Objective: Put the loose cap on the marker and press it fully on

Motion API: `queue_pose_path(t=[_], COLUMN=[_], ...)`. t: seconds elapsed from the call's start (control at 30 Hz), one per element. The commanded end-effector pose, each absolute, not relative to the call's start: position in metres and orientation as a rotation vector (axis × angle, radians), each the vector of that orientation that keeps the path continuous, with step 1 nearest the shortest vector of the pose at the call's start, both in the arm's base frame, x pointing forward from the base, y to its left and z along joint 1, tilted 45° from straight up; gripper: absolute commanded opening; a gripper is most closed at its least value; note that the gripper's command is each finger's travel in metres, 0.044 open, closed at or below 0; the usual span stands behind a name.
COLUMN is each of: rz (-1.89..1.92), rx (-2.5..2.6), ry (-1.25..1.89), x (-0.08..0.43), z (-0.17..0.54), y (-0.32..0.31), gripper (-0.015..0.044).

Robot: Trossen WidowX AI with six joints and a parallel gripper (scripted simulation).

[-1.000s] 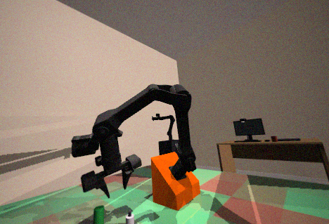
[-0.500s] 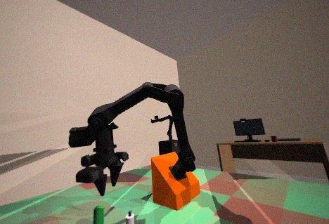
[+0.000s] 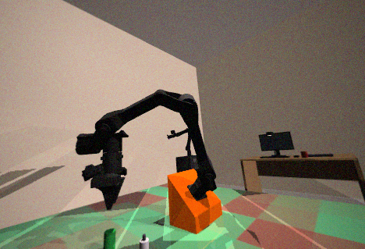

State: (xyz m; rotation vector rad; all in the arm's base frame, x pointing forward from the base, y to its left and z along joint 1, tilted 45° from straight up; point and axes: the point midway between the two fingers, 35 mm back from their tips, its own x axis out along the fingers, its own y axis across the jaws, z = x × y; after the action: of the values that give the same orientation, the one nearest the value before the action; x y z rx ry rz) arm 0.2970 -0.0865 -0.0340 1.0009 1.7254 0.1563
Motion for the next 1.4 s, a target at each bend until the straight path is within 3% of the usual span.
queue_pose_path(t=[0.0,1.37], rz=[0.192,0.195], rx=[0.986,0.988], ry=[1.705,1.704], x=[0.299,0.296], z=[-0.033,-0.095], y=[-0.089,-0.028], gripper=[0.0254,0.0254])
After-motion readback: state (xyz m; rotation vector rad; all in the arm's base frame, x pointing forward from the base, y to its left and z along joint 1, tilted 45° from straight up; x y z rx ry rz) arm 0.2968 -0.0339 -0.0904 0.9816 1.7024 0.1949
